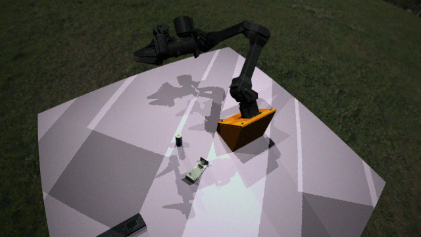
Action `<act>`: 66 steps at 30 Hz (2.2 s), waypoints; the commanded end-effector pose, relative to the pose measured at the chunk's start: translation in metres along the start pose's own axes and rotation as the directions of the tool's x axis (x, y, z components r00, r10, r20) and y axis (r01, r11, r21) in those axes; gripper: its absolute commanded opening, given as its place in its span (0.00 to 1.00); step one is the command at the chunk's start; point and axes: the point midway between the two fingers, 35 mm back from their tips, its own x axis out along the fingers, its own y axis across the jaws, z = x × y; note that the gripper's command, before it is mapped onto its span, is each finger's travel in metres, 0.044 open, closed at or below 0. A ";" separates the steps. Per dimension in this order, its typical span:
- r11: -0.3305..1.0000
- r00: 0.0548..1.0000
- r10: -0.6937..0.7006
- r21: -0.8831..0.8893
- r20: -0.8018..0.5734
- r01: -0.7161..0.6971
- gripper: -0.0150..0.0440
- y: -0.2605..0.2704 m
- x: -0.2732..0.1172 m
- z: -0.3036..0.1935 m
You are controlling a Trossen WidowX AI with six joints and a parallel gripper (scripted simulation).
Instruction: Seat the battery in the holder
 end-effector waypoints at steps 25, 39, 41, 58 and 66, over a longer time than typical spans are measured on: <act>0.417 0.037 -0.681 -0.346 -0.731 0.841 0.25 0.003 -0.016 -0.257; 0.418 0.037 -0.680 -0.345 -0.733 0.841 0.25 -0.012 -0.013 -0.274; 0.418 0.037 -0.680 -0.345 -0.733 0.841 0.25 -0.024 -0.012 -0.287; 0.416 0.037 -0.684 -0.347 -0.729 0.841 0.25 -0.058 -0.022 -0.309; 0.416 0.037 -0.684 -0.347 -0.729 0.841 0.25 -0.064 -0.033 -0.304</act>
